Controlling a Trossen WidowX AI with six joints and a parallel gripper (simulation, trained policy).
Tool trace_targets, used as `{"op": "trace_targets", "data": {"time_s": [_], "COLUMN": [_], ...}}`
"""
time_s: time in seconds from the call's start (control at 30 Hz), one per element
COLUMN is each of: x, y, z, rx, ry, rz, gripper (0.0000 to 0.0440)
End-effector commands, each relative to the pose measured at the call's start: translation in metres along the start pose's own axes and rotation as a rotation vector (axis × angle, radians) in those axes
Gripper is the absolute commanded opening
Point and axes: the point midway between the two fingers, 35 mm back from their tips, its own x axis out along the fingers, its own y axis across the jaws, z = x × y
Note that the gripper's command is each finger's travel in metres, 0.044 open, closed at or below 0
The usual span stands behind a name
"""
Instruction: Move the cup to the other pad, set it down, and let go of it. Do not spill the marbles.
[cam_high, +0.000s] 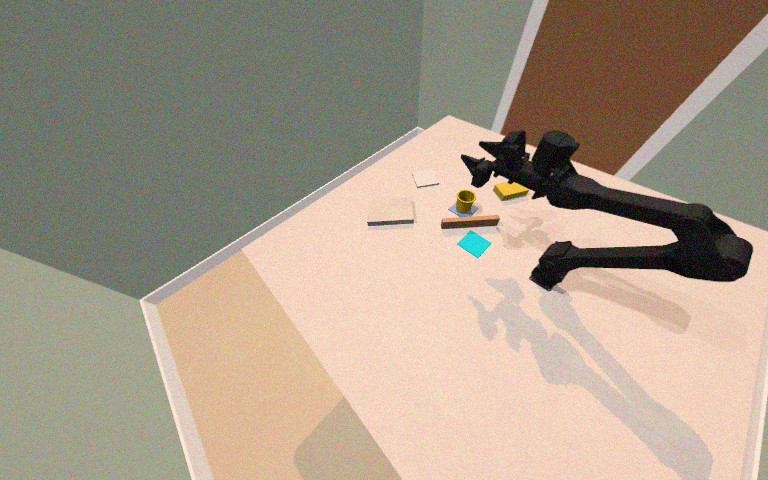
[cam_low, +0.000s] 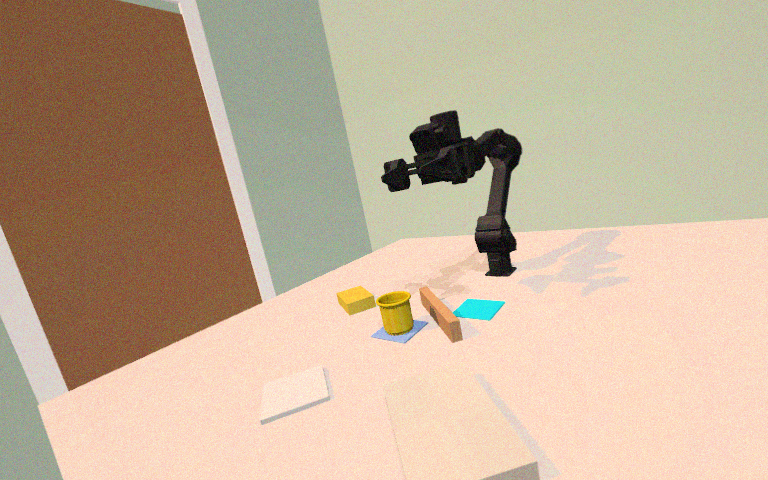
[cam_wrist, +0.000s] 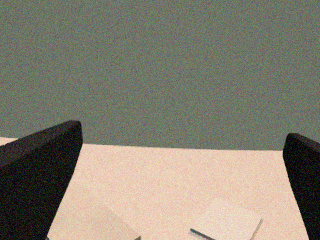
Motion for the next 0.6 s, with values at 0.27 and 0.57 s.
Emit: {"op": "trace_targets", "data": {"time_s": [0.27,0.57], "x": [0.004,0.011], "y": [0.002,0.012], "z": [-0.004,-0.015], "rx": [0.013,0.036], "ry": [0.064,0.175], "rz": [-0.012,0.005], "gripper": [0.0164,0.0054]}}
